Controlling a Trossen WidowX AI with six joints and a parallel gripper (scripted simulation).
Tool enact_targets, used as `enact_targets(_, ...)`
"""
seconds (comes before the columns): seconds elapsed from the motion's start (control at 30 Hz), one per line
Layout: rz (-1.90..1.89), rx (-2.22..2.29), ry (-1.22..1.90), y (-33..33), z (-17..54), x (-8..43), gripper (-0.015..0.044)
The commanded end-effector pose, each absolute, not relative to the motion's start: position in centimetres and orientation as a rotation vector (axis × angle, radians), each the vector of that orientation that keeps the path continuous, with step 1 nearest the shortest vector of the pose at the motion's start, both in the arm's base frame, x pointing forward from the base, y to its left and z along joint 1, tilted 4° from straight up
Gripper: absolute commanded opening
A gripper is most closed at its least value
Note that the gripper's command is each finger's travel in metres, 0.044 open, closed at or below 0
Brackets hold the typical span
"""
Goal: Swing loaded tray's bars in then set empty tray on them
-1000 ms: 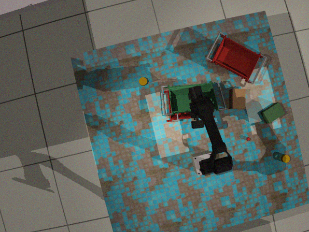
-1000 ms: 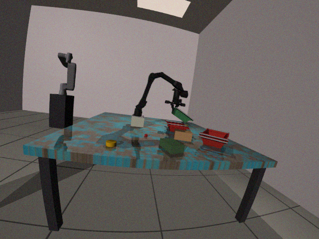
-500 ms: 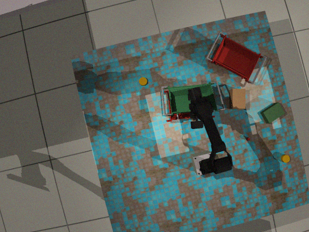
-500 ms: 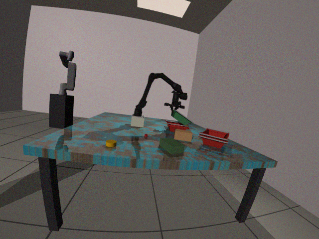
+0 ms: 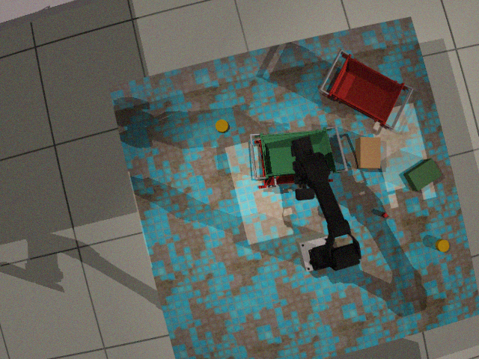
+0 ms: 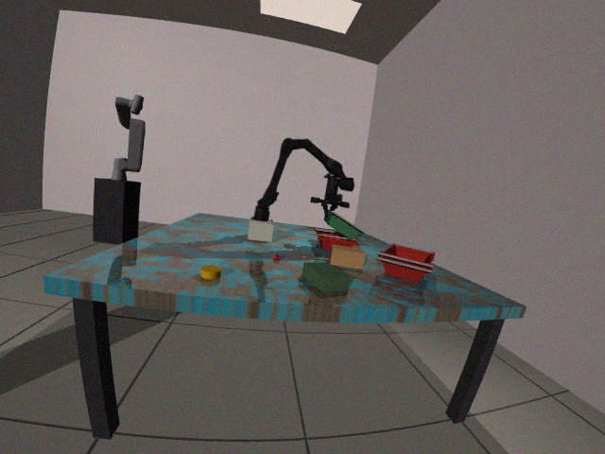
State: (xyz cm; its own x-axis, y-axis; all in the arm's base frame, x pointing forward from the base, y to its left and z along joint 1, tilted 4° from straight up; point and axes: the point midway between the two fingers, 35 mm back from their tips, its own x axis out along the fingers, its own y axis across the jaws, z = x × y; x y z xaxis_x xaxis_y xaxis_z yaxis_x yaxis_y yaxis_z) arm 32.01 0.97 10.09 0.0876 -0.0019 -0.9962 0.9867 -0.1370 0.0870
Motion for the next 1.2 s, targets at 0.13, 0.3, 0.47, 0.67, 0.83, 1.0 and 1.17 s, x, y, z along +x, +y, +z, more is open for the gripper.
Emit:
enact_targets(0.13,-1.239,1.355,1.075,1.0,9.5,31.3,0.0)
enact_targets(0.3,-1.239,1.355,1.075,1.0,9.4,31.3,0.0)
enact_targets(0.47,-1.24,1.355,1.075,1.1,8.9,31.0,0.0)
enact_targets(0.67,-1.24,1.355,1.075,1.1,8.7,30.9,0.0)
enact_targets(0.83,-1.24,1.355,1.075,1.1,8.2,30.7,0.0)
enact_targets(1.0,-1.24,1.355,1.075,1.2,8.0,30.7,0.0)
enact_targets(1.17,-1.24,1.355,1.075,1.2,8.0,30.7,0.0)
